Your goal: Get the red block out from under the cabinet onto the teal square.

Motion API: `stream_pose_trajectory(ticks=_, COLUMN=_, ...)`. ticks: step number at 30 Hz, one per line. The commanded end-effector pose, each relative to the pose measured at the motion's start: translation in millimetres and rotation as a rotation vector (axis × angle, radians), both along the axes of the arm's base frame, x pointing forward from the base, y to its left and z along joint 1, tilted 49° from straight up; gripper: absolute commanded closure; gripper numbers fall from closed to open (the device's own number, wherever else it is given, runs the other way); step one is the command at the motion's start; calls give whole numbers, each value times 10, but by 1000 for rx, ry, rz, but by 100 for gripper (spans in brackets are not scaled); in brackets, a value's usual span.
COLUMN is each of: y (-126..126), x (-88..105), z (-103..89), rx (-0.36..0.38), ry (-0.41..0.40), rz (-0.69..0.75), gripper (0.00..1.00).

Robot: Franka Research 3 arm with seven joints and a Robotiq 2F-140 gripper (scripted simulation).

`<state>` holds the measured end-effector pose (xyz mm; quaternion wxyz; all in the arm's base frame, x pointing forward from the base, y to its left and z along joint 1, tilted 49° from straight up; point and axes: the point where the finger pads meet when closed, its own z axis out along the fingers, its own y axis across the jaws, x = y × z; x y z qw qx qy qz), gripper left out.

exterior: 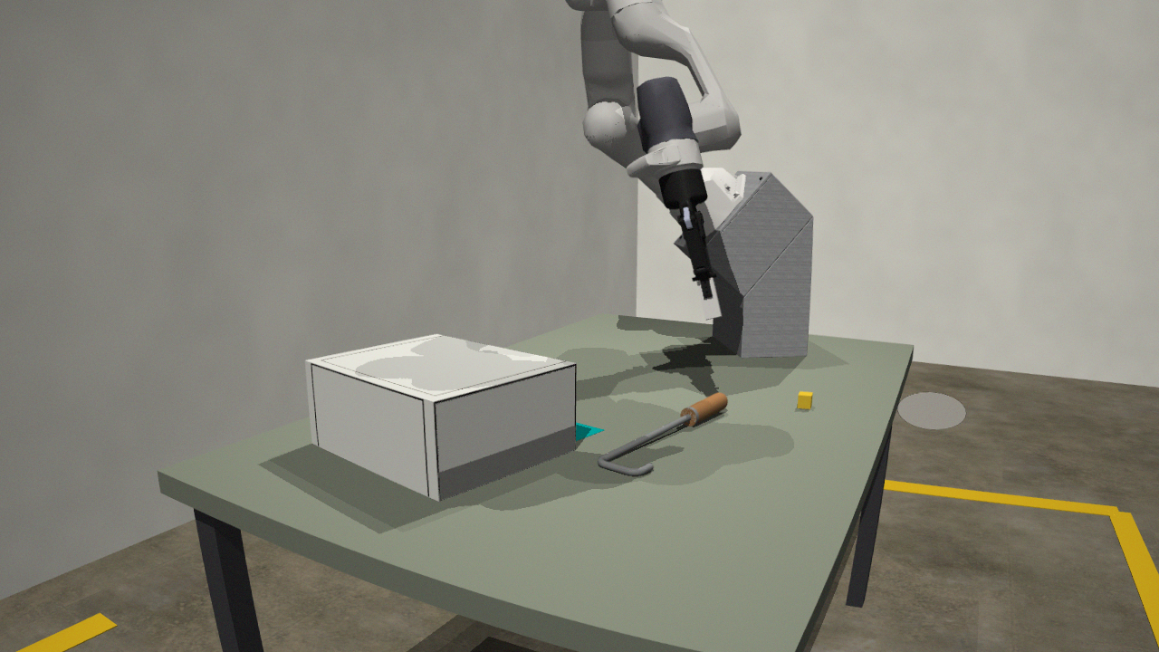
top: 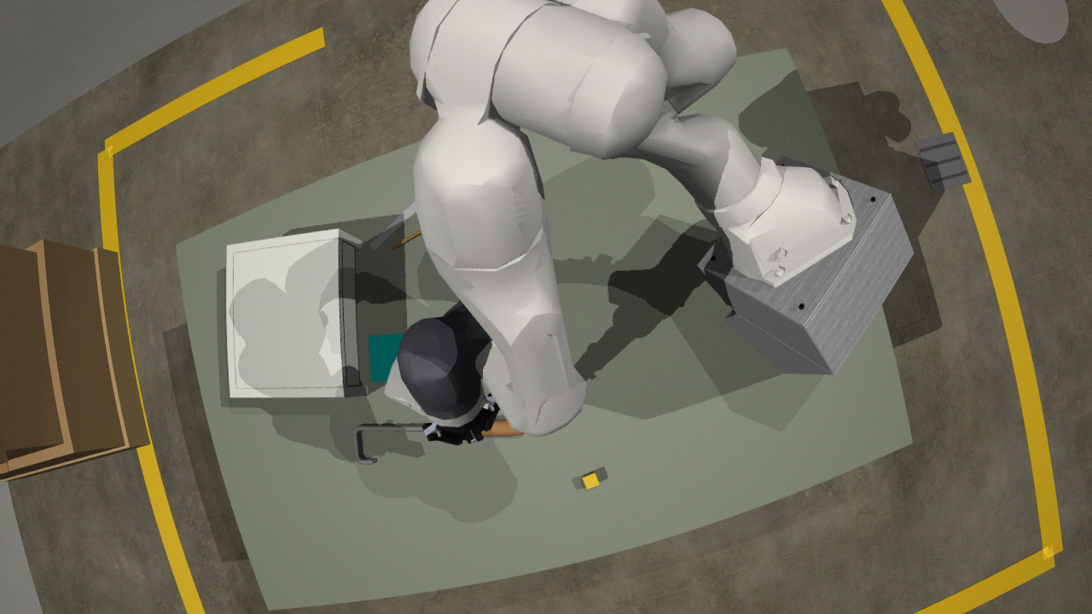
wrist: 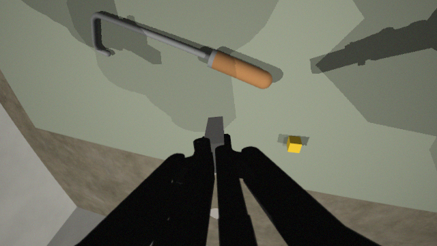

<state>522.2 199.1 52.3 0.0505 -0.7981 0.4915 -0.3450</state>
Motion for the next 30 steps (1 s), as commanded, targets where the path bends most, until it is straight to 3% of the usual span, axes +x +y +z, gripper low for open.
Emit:
stream_pose_trajectory(ticks=1, y=-34, x=-77, z=-97, rx=-205, ry=121, rz=146, gripper=100)
stream_pose_trajectory(ticks=3, y=-34, x=-77, z=-97, rx=-205, ry=121, rz=146, gripper=100)
stream_pose_trajectory(ticks=4, y=-34, x=-77, z=-97, rx=-287, ry=157, rz=207, gripper=100)
stream_pose_trajectory(ticks=11, y=-34, x=-77, z=-97, rx=-509, ry=263, rz=366, gripper=100)
stream_pose_trajectory(ticks=18, y=-34, x=-77, z=-97, rx=-714, ry=389, rz=510, gripper=100)
stream_pose_trajectory(ticks=20, y=-34, x=-77, z=-97, rx=-714, ry=389, rz=510, gripper=100)
stream_pose_trajectory(ticks=21, y=-34, x=-77, z=-97, rx=-782, ry=440, rz=557, gripper=100)
stream_pose_trajectory(ticks=24, y=-34, x=-77, z=-97, rx=-856, ry=505, rz=608, gripper=100)
stream_pose_trajectory(ticks=30, y=-34, x=-77, z=-97, rx=-857, ry=506, rz=609, gripper=100)
